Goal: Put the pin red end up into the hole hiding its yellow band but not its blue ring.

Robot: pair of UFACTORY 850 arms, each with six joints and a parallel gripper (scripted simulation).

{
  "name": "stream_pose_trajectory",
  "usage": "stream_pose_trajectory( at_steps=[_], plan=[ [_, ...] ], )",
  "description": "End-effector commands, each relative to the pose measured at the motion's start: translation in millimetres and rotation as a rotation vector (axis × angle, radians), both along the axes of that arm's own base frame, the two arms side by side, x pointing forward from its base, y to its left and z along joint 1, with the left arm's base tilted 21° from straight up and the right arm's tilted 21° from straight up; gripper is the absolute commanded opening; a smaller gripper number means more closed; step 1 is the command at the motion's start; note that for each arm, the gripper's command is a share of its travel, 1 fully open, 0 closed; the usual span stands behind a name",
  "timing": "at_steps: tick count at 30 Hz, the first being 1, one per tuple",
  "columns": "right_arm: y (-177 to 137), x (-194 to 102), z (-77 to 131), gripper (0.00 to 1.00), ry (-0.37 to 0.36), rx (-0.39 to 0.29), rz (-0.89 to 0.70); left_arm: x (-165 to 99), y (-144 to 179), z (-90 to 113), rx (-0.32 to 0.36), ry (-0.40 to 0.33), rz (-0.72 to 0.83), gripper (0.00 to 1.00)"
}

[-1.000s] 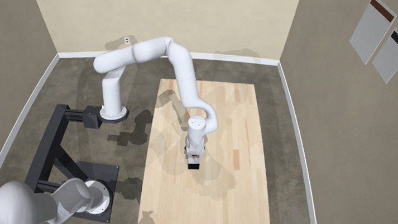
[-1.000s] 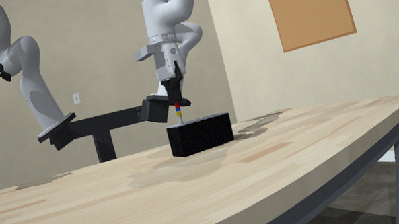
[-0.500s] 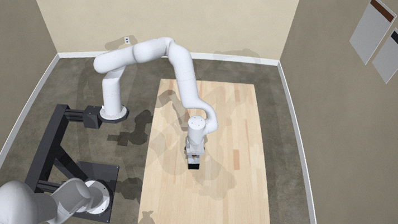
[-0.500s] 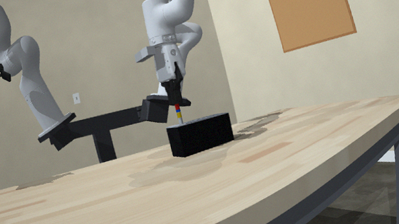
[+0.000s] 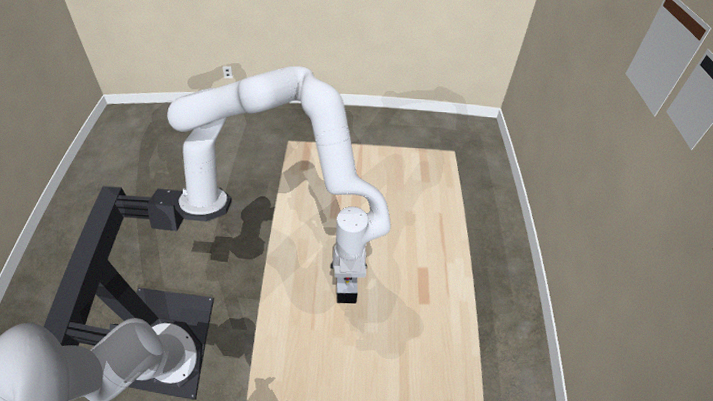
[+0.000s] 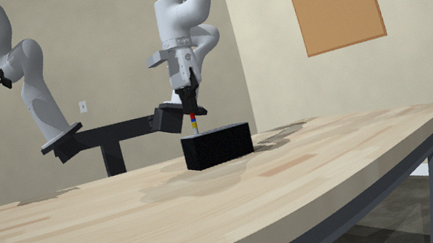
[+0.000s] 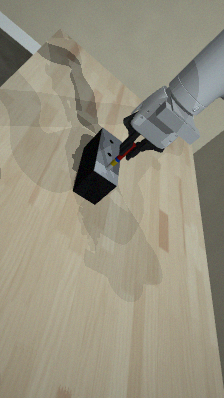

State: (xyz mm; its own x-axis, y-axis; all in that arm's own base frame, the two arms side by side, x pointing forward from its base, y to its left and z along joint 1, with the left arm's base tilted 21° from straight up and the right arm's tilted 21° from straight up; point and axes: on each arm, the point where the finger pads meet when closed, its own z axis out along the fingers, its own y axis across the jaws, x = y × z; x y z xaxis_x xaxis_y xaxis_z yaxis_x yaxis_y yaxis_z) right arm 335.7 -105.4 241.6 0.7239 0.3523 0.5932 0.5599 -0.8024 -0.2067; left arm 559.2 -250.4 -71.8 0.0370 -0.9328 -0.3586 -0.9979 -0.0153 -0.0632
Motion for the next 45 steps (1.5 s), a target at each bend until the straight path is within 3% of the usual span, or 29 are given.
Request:
stream_pose_trajectory(
  at_steps=[1,45],
  plan=[
    [-0.2,0.4,0.5,1.00,-0.001,-0.001,0.000,1.5,-0.9,1.0,-0.002,-0.002,0.000,0.00],
    [-0.2,0.4,0.5,1.00,-0.001,-0.001,0.000,0.7,1.2,-2.6,-0.002,-0.002,0.000,0.00]
  ],
)
